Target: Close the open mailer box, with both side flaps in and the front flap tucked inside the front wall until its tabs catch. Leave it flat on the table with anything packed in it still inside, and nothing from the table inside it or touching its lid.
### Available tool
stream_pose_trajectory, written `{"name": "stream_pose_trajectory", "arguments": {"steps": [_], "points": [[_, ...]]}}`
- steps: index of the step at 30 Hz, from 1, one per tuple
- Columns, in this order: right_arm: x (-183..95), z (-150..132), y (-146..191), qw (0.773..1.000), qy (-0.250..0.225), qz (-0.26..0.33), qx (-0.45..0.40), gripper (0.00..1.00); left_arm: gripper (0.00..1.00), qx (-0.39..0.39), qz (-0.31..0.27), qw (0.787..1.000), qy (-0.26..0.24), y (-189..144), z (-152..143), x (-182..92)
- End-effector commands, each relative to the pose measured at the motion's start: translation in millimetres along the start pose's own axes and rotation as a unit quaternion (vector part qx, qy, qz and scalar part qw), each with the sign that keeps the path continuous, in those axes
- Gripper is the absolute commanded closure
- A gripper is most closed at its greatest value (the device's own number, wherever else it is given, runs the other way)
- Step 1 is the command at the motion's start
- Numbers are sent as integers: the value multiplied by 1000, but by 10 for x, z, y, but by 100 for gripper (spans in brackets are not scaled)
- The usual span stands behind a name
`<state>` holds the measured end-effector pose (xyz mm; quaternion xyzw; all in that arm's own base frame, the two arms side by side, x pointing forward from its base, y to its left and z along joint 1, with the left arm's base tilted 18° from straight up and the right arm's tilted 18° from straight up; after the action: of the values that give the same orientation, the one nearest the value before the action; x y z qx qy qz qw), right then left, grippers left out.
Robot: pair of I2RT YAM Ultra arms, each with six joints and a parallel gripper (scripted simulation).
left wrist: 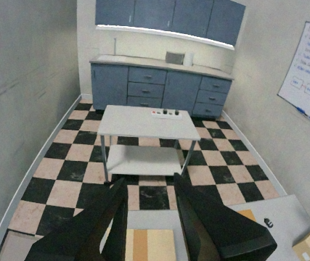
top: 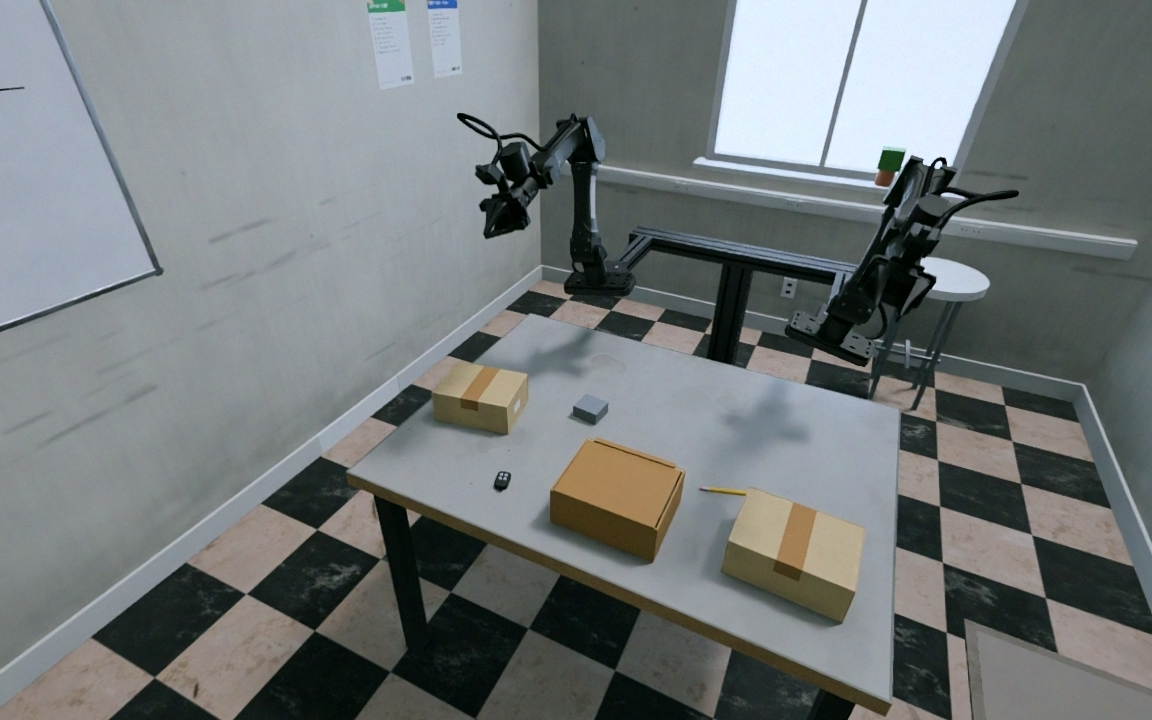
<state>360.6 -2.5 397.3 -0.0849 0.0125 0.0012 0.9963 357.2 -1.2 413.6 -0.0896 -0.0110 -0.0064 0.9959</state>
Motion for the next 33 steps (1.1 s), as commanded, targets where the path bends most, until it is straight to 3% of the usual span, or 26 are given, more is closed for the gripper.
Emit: {"name": "stream_pose_trajectory", "arguments": {"steps": [1,2,4,6,13,14,18,22,25,33], "points": [[-65,-25,38,1000,2,15,-7,99,62,-18,10,1000,-2,-7,147,-77],[15,71,64,1000,-8,15,-6,99,62,-3,4,1000,21,4,-47,38],[-104,354,-18,999,-49,-5,2,99,62,10,-13,999,-35,-74,331,-122],[-164,436,-36,998,-62,-8,0,99,62,13,-19,999,-45,-108,373,-136],[-77,343,-21,999,-46,-4,1,99,62,14,-15,999,-34,-79,278,-39],[-67,346,-32,999,-48,-7,2,99,62,13,-11,1000,-15,-39,120,34],[-67,334,-27,999,-45,-6,1,99,62,13,-13,999,-31,-60,228,-65],[-45,318,-36,999,-45,-8,2,99,62,4,-11,1000,3,-26,-79,8],[-38,286,-31,999,-39,-7,1,99,62,4,-15,1000,-22,-68,143,-49],[0,197,-28,1000,-30,-7,2,99,62,3,-12,1000,-2,-43,-5,-8]]}}
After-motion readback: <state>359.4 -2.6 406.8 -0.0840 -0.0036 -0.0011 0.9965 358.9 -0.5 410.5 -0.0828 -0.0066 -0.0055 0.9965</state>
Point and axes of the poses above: on each arm, the point where the finger pads meet when closed, its own x axis out along the fingers, its own y axis across the jaws, z = x × y, the point moved 2 cm from there along -x, back along the fingers, and after that the axes turned 10 degrees about -x, right-handed, at the moved point
